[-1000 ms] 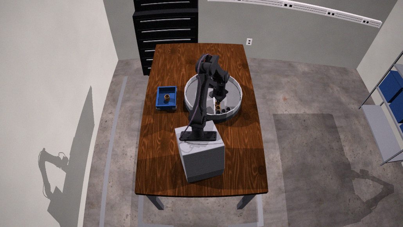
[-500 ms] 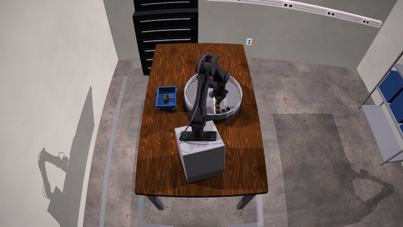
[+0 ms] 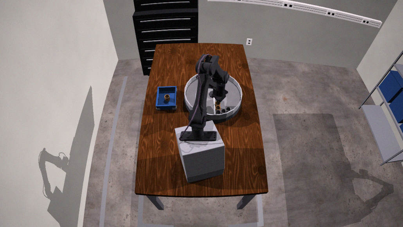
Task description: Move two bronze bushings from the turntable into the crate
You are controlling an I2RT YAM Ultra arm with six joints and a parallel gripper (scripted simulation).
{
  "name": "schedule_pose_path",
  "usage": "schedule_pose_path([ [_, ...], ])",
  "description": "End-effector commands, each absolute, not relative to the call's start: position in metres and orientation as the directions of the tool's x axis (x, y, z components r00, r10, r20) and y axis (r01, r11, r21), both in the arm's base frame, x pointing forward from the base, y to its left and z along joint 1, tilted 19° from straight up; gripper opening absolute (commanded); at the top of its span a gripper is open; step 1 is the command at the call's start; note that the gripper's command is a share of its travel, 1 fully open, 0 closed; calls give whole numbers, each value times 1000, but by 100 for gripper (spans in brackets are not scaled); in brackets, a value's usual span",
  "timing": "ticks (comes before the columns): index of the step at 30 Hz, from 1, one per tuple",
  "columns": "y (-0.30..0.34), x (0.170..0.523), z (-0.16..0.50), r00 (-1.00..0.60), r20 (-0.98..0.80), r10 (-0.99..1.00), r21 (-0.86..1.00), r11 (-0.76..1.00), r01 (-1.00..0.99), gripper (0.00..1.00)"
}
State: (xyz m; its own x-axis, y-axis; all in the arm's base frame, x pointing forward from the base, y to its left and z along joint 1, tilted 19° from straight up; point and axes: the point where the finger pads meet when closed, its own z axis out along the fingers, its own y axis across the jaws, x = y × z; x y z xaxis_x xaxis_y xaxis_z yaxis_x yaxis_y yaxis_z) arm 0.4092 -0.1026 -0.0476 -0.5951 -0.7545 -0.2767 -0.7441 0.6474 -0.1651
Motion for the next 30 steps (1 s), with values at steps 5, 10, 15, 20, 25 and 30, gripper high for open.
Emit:
schedule_pose_path([
  [5, -104, 422, -44, -597, -288, -749, -179, 654, -735, 15],
  [10, -107, 424, -45, -600, -291, -745, -187, 659, -728, 15],
  [15, -107, 424, -44, -601, -291, -745, -187, 660, -728, 15],
  [20, -107, 424, -44, -601, -291, -745, -187, 660, -728, 15],
  [25, -107, 424, -44, -601, -291, -745, -187, 660, -728, 15],
  [30, -107, 424, -44, -601, -291, -745, -187, 660, -728, 15],
])
